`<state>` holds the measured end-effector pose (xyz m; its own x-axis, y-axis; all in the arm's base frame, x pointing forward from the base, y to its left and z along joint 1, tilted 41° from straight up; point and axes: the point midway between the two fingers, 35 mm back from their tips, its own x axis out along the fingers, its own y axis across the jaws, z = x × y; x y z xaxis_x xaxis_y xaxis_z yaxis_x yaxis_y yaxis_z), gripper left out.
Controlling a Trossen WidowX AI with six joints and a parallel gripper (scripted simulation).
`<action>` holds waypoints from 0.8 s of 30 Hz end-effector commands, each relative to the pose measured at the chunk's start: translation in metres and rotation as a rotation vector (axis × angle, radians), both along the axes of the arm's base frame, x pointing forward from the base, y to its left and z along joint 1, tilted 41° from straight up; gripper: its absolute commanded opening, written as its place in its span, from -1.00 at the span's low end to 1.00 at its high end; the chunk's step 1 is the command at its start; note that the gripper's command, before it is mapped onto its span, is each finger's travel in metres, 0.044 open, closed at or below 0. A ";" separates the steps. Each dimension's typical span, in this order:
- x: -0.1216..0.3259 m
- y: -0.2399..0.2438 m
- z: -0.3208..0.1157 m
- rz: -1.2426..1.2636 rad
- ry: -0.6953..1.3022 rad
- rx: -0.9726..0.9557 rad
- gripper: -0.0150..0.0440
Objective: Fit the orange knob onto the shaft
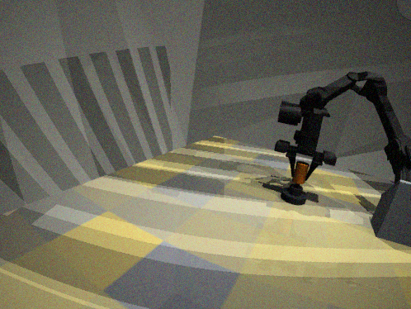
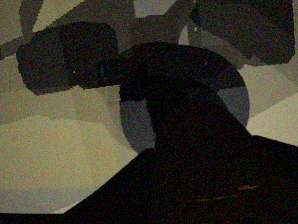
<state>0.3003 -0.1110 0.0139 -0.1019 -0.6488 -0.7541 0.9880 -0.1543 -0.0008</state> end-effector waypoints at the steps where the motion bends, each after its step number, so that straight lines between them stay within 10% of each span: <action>1: 0.000 0.000 0.000 -0.002 -0.007 -0.002 -0.49; 24: 0.003 0.000 0.002 -0.160 -0.143 -0.023 -0.49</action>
